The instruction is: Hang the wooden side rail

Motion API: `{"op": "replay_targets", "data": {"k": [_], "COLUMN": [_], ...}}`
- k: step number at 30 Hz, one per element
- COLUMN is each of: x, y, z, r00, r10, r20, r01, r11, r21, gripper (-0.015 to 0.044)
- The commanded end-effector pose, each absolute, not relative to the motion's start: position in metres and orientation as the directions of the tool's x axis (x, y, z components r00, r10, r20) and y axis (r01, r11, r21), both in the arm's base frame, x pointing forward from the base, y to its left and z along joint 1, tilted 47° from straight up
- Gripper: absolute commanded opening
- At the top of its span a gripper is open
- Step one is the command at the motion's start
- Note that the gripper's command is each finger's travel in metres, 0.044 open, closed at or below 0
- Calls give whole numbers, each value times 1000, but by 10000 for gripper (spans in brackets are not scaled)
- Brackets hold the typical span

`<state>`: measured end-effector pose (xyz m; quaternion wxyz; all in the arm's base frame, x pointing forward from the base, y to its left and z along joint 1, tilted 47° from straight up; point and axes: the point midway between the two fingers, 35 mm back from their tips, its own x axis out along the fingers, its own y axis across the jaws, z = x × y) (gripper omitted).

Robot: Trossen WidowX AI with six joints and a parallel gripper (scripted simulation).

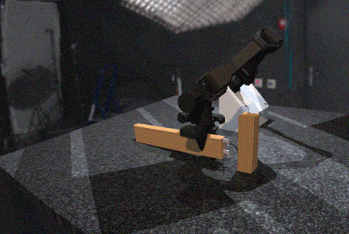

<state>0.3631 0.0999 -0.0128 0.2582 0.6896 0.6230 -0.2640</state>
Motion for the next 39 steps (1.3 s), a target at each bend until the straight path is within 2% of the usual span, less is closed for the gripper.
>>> {"op": "replay_targets", "data": {"k": [1,39], "x": [368,366], "y": [97,100], "z": [-10,-6], "r00": [97,97], "r10": [722,722], "r20": [-685,-685], "r01": [994,994], "r11": [-99,-99], "r21": [36,36], "gripper": [0,0]}}
